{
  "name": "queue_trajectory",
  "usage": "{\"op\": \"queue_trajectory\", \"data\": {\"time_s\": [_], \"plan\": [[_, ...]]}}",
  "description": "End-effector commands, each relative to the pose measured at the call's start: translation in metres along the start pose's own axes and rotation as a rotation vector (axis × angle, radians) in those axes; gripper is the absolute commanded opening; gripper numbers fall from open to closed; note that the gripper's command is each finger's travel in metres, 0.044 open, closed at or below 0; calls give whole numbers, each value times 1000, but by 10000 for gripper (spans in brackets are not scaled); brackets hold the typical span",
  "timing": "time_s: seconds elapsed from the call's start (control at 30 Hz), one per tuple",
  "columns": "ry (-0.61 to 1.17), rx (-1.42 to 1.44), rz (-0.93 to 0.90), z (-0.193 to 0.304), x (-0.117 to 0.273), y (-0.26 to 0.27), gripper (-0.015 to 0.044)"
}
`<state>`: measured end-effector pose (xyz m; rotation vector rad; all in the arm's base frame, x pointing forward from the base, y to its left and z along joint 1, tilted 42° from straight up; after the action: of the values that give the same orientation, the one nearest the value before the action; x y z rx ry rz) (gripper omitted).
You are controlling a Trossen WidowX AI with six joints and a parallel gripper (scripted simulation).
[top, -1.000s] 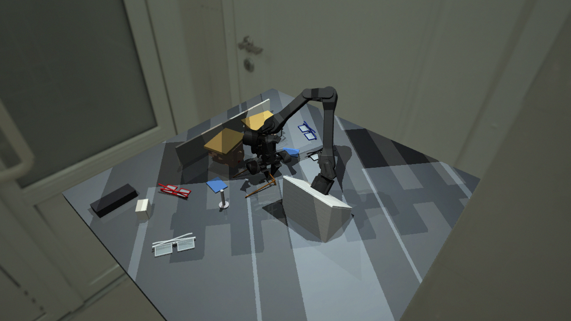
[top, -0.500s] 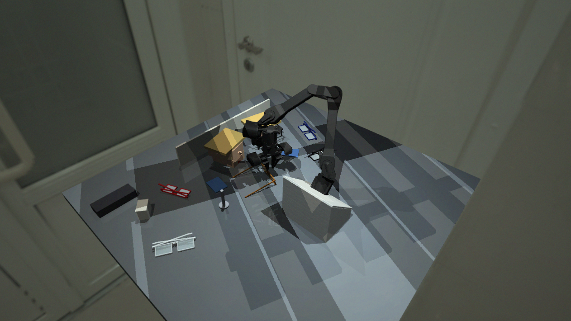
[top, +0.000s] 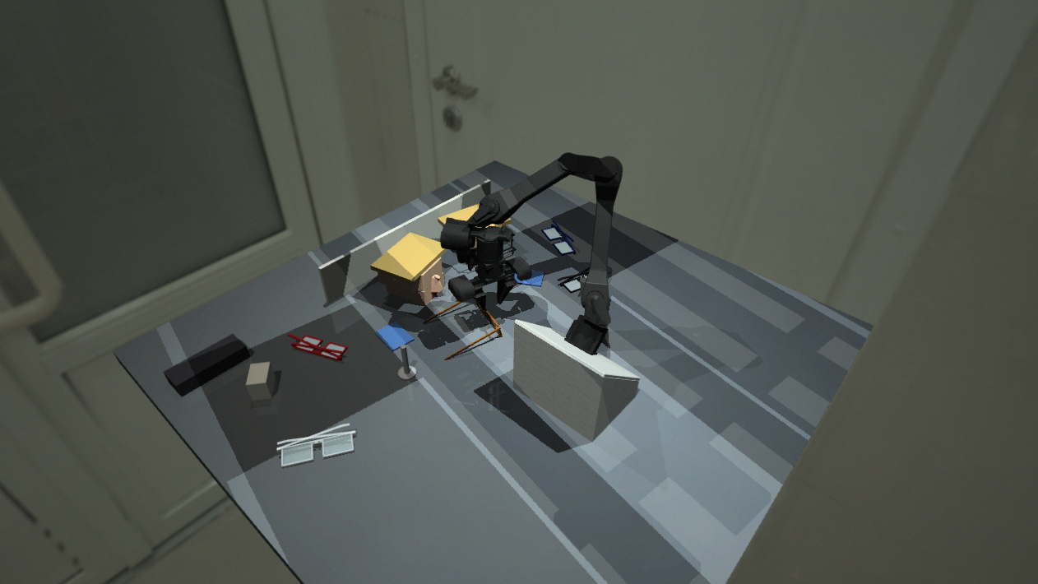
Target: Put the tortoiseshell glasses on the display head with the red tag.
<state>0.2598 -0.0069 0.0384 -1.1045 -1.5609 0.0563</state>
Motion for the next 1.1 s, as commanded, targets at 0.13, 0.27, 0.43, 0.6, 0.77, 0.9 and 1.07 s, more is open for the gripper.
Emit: {"op": "queue_trajectory", "data": {"time_s": [0.13,0.27,0.43,0.6,0.77,0.9,1.07], "plan": [[5,-14,-8,-3,5,4,140],[5,-14,-8,-3,5,4,140],[5,-14,-8,-3,3,4,140],[5,-14,-8,-3,-4,5,140],[5,-14,-9,-3,-12,5,140],[5,-14,-9,-4,-19,5,140],[5,-14,-9,-4,-27,6,140]]}}
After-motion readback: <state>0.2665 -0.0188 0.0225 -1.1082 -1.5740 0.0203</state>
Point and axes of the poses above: the point midway between the two fingers, 35 mm back from their tips, its own x axis back along the fingers, its own y axis across the jaws, z = x × y, the point moved 5 cm from there along x, back along the fingers, and after that the axes turned 10 degrees about -x, right-handed, at the moved point
